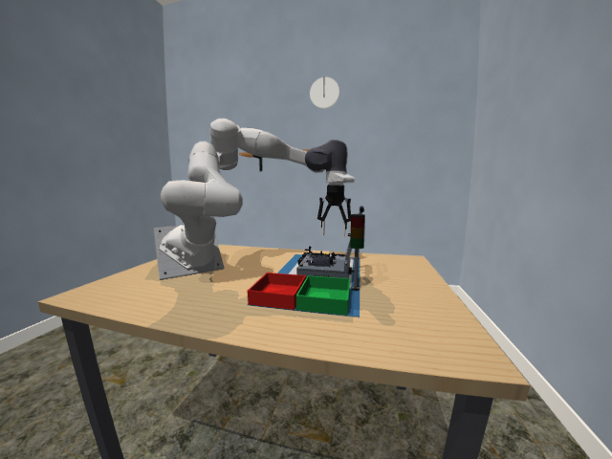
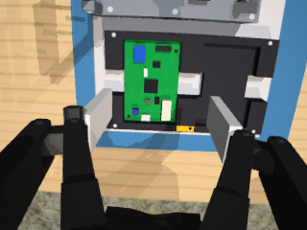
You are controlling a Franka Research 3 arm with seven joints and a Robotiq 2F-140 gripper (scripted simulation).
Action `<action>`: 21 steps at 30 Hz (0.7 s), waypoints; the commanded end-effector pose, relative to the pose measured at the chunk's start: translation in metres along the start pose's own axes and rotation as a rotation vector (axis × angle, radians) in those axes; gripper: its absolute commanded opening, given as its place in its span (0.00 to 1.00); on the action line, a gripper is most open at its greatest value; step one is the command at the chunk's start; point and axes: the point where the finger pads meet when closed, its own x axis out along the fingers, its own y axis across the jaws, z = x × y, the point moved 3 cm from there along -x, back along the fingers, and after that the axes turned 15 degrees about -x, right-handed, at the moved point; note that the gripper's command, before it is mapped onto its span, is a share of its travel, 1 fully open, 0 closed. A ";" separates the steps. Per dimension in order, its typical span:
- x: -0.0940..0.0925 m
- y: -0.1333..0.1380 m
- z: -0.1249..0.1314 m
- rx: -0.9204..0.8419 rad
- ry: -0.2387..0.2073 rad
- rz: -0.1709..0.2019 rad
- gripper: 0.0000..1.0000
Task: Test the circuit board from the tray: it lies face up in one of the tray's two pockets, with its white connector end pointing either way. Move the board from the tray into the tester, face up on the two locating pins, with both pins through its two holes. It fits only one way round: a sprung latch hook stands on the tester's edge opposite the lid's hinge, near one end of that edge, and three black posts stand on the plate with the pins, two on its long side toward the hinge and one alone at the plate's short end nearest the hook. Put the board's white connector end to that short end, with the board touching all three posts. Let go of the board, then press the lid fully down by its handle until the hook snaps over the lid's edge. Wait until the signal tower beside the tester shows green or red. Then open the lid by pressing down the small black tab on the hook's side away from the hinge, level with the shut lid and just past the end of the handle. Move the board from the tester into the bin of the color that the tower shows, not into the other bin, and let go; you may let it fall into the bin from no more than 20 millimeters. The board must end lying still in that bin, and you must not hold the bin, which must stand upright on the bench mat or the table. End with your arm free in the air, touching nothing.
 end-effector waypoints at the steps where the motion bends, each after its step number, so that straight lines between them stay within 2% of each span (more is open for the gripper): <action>1: 0.023 -0.010 0.000 -0.024 -0.004 -0.033 0.58; 5: 0.044 -0.011 0.000 -0.024 -0.004 -0.033 0.58; 9: 0.055 -0.011 0.000 -0.024 -0.004 -0.033 0.58; 21: 0.059 -0.011 0.000 -0.024 -0.004 -0.033 0.58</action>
